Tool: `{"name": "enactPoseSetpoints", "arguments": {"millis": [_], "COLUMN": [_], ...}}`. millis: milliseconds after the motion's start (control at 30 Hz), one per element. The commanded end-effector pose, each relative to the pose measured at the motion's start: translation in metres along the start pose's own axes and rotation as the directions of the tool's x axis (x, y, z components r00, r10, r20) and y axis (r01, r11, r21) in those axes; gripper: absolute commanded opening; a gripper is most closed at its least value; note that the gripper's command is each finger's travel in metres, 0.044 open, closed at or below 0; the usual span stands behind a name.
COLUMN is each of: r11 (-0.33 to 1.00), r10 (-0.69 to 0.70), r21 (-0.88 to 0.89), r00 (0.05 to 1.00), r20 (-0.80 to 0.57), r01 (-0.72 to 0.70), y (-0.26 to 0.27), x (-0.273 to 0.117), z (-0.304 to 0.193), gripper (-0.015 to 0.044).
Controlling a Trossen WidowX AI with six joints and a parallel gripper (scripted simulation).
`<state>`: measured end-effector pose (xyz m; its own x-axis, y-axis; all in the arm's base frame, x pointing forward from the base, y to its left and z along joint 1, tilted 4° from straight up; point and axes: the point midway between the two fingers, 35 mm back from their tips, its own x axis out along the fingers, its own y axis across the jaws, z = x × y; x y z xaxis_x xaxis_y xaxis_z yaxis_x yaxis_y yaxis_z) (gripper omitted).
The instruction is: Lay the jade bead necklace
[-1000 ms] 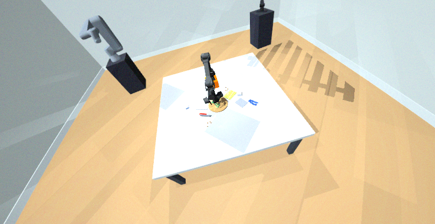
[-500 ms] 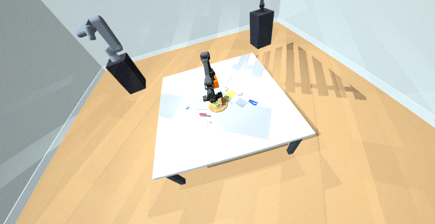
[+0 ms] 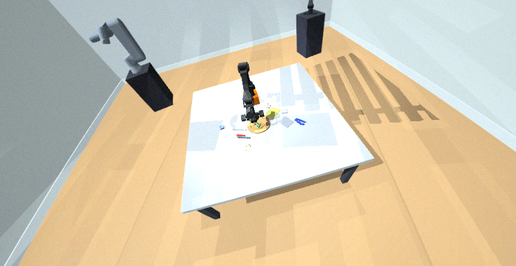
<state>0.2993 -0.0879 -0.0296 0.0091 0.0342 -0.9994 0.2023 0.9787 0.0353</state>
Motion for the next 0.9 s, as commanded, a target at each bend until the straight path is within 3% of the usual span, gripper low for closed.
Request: {"name": "enactPoseSetpoints", "arguments": {"millis": [0,800,867], "r11": [1.0,1.0,1.0], "r10": [0.0,-0.001,0.002], "r21": [0.005,0.007,0.003], "r00": [1.0,0.999,1.0], "r20": [-0.024,-0.033,-0.025], "r01": [0.0,0.001,-0.002], "y": [0.0,0.0,0.0], "x": [0.011,0.025,0.023], "z": [-0.006,-0.009,-0.007], "gripper": [0.0131,0.012,0.0067]}}
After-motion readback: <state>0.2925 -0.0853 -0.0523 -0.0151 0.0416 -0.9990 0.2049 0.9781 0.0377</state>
